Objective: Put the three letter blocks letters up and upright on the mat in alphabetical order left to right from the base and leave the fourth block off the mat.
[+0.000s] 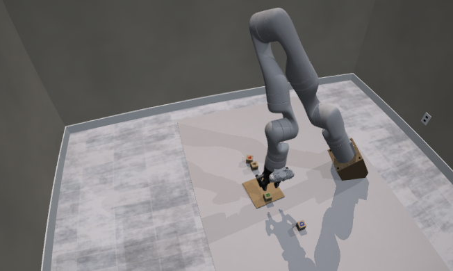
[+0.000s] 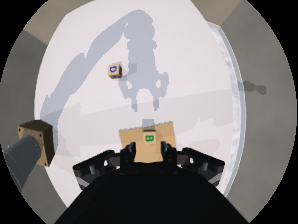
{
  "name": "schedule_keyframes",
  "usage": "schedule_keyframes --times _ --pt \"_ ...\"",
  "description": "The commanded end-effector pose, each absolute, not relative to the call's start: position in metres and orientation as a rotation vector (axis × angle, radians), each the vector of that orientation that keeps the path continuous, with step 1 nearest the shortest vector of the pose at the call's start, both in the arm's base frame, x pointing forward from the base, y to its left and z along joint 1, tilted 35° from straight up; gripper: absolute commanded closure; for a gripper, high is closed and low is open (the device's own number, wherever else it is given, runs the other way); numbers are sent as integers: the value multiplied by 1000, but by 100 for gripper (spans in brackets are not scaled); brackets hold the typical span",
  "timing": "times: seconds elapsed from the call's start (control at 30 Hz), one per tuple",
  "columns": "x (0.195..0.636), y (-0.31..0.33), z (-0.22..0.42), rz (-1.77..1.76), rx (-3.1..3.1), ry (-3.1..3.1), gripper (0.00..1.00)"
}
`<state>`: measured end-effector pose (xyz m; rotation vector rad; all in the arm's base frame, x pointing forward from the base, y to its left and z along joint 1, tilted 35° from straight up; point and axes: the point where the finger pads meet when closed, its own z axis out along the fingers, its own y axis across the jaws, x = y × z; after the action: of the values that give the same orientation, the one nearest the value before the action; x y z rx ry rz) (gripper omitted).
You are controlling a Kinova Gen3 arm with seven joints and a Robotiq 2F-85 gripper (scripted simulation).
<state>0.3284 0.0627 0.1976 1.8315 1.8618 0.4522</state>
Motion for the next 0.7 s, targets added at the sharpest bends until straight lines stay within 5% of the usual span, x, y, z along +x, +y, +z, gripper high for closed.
schedule_keyframes --times 0.0,0.67 --pt "328 64 203 468 1827 1858 54" --pt "325 65 209 468 1827 1858 54"
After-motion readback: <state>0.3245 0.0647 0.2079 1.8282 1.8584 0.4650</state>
